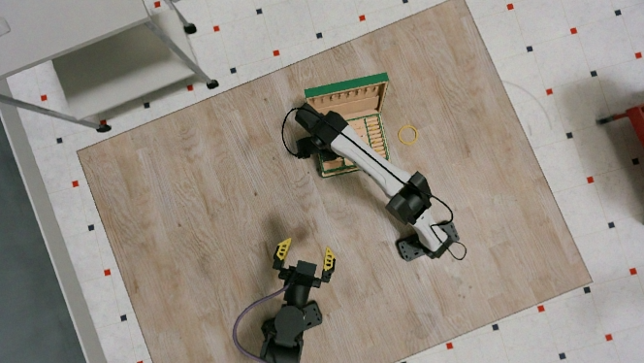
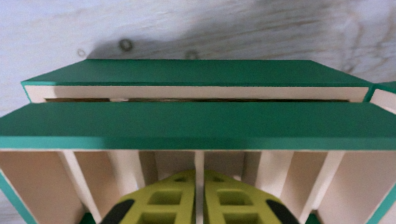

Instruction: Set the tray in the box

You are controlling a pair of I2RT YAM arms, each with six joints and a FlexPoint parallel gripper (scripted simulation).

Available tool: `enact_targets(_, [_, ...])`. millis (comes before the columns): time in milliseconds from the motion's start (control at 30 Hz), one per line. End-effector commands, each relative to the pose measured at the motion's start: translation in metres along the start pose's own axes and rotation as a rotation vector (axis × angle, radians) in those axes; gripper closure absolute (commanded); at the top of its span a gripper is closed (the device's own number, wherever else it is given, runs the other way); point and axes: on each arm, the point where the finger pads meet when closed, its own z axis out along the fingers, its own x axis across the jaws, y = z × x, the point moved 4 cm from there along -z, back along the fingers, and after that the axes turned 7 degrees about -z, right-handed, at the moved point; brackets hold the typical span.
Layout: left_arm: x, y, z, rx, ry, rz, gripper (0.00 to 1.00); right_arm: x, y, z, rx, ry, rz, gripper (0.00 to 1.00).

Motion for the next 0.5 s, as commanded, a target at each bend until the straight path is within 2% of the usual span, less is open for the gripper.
enact_targets(0, [0.0002,0.0066,0.0002,-0.024,-0.001,0.002,0.0,-0.0033,-0.0033,-0.0318,-0.022,-0.079,-0.005,1.0])
enact_targets(467, [0.0002,0.0067,0.0002,-0.024,-0.001,0.002,0.0,-0.0012,-0.007,-0.0283,-0.02,-0.087,0.0,1.0])
